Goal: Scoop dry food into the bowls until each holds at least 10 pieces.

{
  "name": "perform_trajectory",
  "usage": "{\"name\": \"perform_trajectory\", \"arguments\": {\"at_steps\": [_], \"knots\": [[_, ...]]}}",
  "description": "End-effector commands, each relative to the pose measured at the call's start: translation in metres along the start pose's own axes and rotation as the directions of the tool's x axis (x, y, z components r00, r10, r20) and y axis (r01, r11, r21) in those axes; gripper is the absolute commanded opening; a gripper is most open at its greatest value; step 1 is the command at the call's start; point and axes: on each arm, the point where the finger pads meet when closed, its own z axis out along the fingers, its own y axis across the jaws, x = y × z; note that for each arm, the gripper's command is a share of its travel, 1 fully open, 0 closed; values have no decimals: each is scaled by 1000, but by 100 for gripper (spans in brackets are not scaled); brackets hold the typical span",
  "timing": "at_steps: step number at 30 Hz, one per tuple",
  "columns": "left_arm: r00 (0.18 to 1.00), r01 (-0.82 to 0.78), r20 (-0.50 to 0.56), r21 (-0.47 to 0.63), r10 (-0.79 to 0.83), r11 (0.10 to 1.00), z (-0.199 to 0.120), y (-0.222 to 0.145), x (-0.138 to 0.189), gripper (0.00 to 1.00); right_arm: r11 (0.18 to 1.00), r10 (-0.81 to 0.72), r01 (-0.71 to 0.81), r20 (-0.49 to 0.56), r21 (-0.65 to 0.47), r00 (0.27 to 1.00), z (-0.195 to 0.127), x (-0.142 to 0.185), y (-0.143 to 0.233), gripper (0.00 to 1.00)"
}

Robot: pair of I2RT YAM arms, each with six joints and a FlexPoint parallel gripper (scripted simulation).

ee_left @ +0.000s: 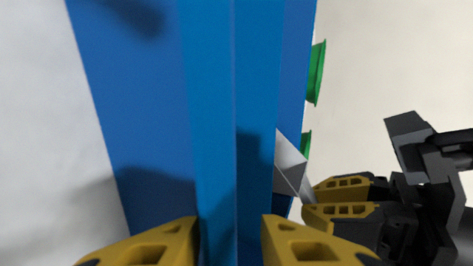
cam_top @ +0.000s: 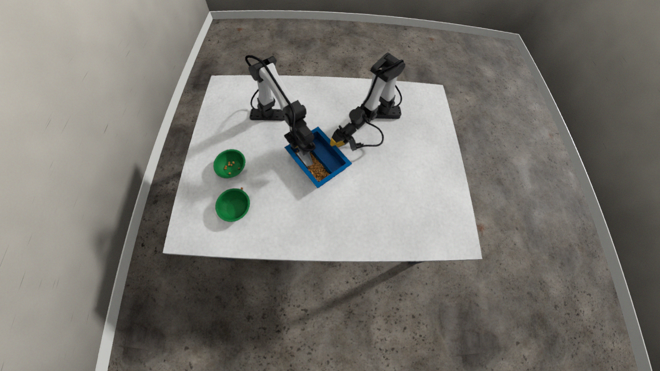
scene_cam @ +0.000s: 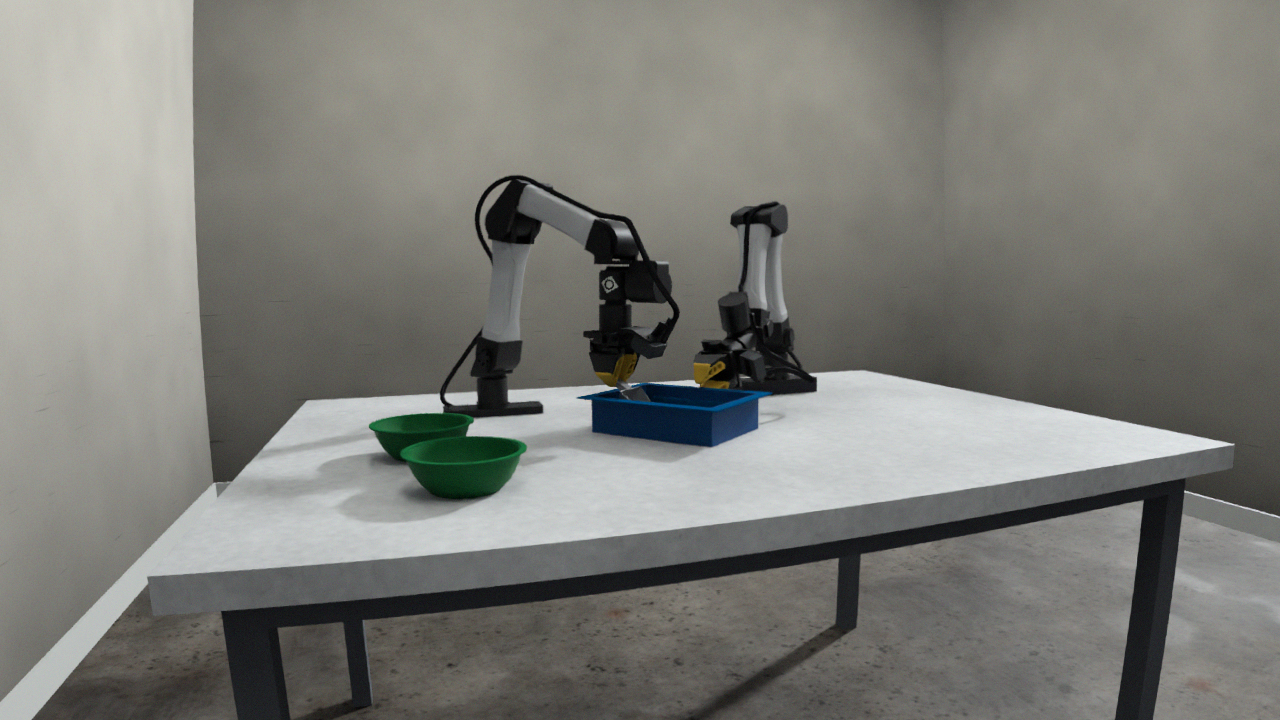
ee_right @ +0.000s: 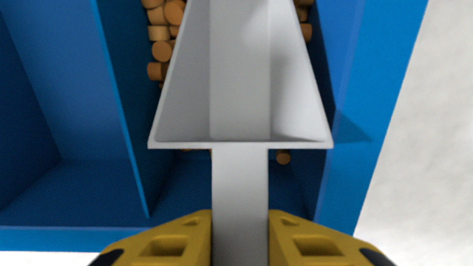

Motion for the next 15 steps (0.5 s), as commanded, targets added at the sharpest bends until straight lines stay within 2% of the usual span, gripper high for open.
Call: {"name": "perform_trajectory", "arguments": {"at_steps": [1, 12, 15], "knots": [[1000, -1, 7, 29, 1, 1000, 1, -17, 0, 28, 1000, -7, 6, -20, -5, 1000, 0, 8, 2, 0], [1000, -3, -1, 44, 3, 999, 0, -30, 2, 28, 1000, -5, 5, 12, 7, 1000, -7, 7, 3, 0], [1000, -4, 0, 55, 4, 998, -1, -36, 2, 28, 1000, -10, 11, 21, -22, 1000, -7, 6, 1, 0]]}}
